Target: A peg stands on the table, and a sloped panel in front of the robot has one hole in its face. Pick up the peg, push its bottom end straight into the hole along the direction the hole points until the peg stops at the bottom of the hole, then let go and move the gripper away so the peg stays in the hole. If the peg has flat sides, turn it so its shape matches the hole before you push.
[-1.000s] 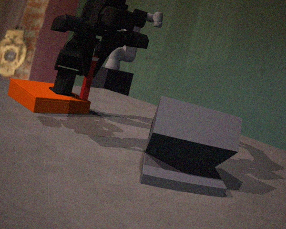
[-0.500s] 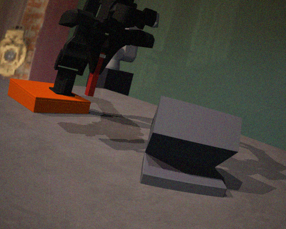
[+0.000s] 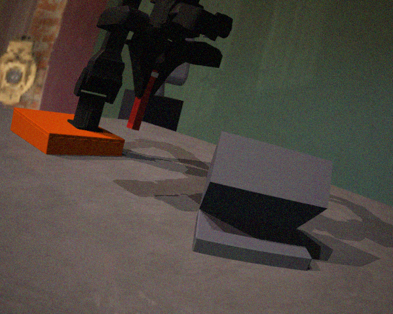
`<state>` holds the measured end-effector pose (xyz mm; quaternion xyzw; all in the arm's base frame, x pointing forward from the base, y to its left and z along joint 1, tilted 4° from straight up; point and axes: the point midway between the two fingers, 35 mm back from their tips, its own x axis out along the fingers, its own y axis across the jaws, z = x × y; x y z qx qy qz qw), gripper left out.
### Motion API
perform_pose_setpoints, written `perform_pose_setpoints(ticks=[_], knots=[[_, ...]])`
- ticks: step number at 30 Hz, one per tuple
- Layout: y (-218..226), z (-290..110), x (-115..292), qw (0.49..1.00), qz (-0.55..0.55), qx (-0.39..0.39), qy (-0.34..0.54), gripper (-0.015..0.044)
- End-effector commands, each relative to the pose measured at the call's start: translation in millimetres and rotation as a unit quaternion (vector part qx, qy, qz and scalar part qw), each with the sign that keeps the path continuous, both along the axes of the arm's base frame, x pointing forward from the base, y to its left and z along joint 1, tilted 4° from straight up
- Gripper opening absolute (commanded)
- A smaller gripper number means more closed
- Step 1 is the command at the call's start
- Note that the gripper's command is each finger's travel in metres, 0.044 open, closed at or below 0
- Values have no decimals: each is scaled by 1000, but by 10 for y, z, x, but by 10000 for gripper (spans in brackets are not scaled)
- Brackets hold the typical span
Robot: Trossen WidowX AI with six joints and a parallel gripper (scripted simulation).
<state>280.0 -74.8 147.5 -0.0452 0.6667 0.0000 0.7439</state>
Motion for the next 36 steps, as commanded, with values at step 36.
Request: perform_pose_setpoints(ticks=[36], knots=[[326, 206, 331, 991, 109, -79, -19, 0]])
